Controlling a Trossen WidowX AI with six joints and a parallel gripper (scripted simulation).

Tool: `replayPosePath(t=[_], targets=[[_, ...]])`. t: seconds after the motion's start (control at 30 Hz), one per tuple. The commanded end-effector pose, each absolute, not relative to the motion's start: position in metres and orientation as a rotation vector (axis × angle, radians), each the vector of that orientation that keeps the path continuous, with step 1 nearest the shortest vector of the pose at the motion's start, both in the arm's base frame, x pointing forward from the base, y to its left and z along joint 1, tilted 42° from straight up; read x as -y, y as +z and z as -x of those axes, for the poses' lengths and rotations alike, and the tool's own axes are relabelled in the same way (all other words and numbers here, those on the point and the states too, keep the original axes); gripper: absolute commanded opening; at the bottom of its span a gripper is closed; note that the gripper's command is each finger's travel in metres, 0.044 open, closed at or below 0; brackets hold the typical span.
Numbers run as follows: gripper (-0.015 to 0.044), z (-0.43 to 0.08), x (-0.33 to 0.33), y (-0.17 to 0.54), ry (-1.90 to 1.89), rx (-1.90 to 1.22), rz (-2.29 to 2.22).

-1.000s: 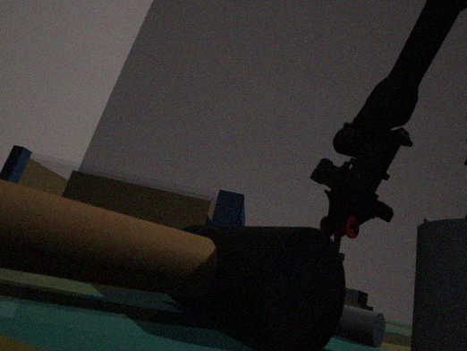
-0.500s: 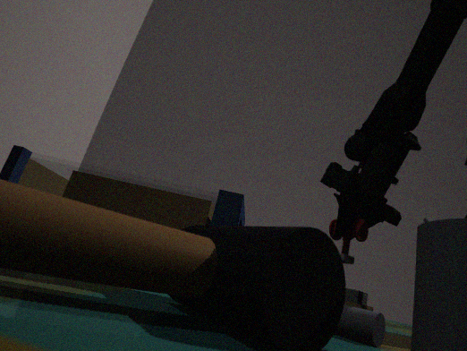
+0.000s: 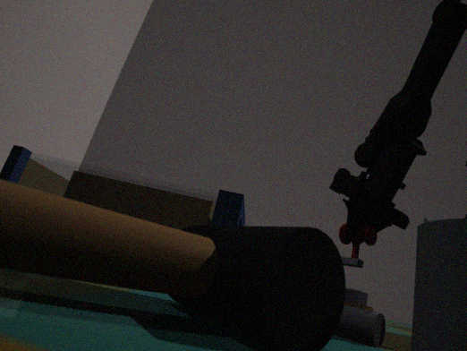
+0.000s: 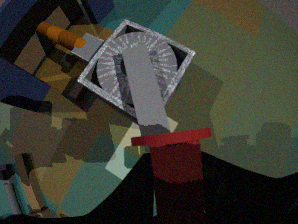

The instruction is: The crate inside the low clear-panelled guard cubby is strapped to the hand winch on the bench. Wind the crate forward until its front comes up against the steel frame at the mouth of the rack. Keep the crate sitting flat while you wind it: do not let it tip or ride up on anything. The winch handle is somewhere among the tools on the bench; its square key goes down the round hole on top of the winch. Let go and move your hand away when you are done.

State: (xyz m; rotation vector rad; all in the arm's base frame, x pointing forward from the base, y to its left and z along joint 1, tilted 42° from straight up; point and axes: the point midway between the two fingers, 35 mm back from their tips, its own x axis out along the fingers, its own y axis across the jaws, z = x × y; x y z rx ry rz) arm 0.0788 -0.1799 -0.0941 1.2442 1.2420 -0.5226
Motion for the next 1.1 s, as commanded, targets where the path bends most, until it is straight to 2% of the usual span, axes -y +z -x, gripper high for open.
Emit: replayPosePath(t=[0.0, 1.07], targets=[[0.0000, -0.069, 0.188, -0.103, -0.545, -1.264, -1.219], [0.0000, -0.046, 0.223, -0.134, -0.549, -1.264, -1.215]])
